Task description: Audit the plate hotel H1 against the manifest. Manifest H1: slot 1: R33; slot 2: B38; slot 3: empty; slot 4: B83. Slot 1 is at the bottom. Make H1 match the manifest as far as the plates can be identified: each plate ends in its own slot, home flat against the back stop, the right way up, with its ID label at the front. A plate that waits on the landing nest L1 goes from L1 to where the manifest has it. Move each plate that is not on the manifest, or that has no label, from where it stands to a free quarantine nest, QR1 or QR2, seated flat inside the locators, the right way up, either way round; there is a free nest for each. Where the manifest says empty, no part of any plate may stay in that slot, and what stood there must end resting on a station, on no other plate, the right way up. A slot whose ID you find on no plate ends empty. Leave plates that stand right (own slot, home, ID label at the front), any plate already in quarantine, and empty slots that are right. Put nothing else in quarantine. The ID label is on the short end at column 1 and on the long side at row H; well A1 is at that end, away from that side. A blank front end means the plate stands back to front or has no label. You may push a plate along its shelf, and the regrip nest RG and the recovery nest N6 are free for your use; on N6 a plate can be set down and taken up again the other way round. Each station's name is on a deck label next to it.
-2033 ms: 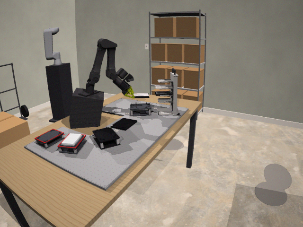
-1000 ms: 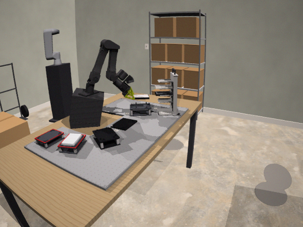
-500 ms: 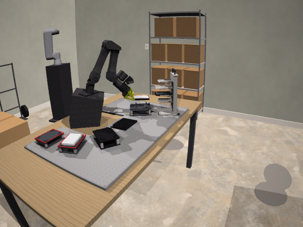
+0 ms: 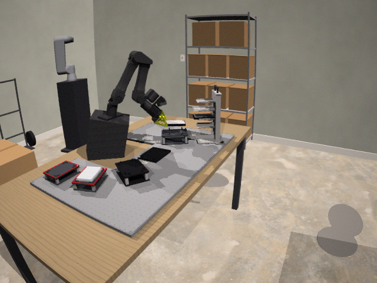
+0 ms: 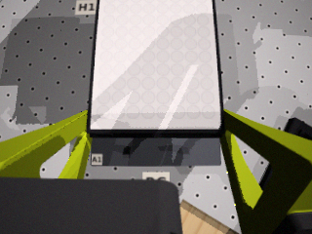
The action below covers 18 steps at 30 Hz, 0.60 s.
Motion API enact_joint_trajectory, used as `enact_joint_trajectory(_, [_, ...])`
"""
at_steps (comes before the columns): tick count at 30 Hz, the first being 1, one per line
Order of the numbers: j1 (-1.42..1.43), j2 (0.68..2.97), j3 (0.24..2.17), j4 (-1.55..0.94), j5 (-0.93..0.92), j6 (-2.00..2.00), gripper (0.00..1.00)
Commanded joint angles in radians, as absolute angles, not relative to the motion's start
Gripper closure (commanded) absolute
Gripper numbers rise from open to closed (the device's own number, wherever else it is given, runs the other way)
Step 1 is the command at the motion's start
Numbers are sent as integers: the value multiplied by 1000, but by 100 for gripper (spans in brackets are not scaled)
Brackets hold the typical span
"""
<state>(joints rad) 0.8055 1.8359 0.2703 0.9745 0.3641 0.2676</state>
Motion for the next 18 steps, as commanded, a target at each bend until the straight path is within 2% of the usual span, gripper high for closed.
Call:
enact_joint_trajectory(1, [797, 1864, 267, 1013, 363, 263, 14])
enact_joint_trajectory(18, [793, 1915, 296, 1061, 363, 262, 14])
